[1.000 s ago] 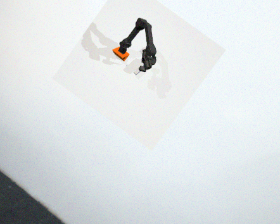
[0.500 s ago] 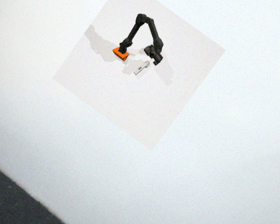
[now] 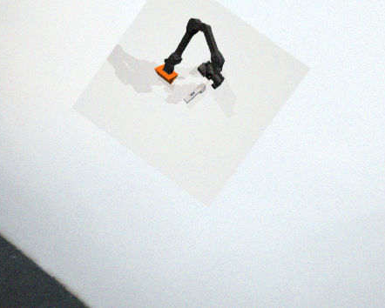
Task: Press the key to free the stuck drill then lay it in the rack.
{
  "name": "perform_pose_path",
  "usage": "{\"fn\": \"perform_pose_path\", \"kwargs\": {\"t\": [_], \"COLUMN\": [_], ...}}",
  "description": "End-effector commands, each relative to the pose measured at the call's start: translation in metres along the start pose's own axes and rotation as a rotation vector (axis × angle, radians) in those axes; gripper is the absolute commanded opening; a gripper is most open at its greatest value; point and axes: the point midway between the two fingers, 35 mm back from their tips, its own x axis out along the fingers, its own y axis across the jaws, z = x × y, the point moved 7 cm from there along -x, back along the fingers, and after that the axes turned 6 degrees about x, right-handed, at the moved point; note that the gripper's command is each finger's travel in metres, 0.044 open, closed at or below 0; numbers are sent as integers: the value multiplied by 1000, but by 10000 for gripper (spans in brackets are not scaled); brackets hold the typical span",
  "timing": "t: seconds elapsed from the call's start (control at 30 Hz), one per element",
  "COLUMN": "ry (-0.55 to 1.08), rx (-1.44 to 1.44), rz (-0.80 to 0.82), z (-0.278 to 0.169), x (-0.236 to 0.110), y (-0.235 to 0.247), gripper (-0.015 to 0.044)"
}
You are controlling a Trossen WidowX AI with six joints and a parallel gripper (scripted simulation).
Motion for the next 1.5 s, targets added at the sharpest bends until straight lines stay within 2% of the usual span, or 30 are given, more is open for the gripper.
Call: {"fn": "perform_pose_path", "kwargs": {"t": [0.0, 1.23, 1.47], "ry": [-3, -4, -1], "rx": [-6, -7, -16], "rz": [2, 2, -3], "z": [-1, -14, -12], "x": [2, 51, 48], "y": [0, 0, -2], "gripper": [440, 440, 256]}}
